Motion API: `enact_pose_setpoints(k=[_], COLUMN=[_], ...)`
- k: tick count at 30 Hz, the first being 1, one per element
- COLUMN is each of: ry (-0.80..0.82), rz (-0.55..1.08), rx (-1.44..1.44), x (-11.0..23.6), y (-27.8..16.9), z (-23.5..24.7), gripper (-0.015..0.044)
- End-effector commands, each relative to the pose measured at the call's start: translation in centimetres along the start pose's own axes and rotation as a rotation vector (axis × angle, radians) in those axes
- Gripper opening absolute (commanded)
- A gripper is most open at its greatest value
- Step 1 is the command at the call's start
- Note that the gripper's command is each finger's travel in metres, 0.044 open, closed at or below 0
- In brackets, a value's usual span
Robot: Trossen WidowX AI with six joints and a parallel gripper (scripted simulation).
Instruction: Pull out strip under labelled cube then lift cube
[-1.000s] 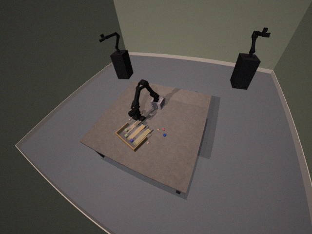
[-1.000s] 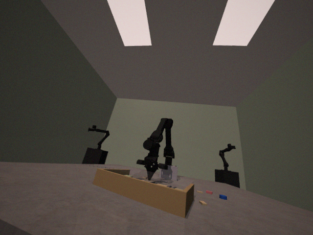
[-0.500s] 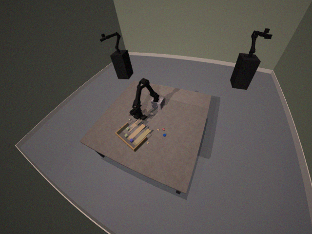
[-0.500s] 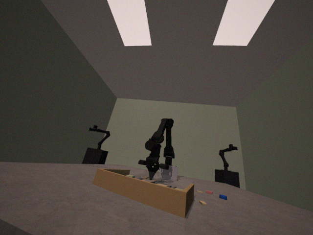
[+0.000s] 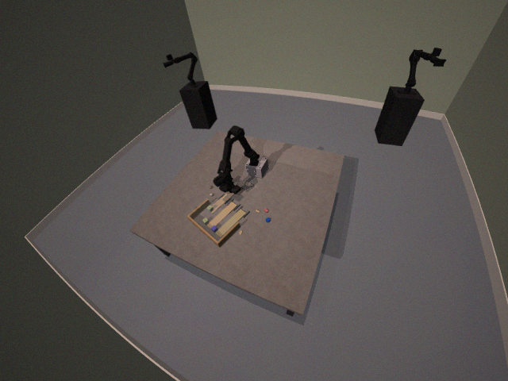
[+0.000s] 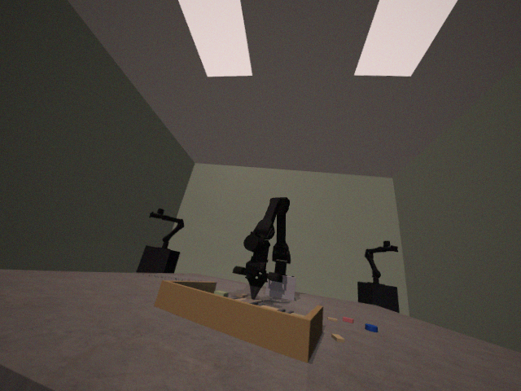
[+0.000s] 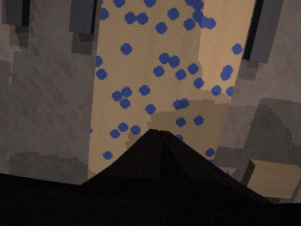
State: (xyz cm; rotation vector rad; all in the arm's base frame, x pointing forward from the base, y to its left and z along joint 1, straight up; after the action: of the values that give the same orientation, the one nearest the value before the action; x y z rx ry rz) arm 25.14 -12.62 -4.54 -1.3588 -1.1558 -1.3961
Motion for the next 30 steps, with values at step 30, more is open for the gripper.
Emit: enact_pose_setpoints(k=[30], ry=[0.012], rz=[0.034], rx=[0.001], x=[-0.3], y=[-5.1], z=[1.3], gripper=[0.0000])
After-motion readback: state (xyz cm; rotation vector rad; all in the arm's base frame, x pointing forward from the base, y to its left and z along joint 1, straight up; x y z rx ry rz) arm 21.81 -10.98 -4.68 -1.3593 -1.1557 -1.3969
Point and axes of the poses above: the point midway between the two fingers, 35 mm back from their tips, its own x axis back along the fingers, its own z axis across the jaws, y = z × x, the point moved 1 cm from there along x, back along the fingers, and after that the axes turned 14 degrees about x, right-handed, at the moved point
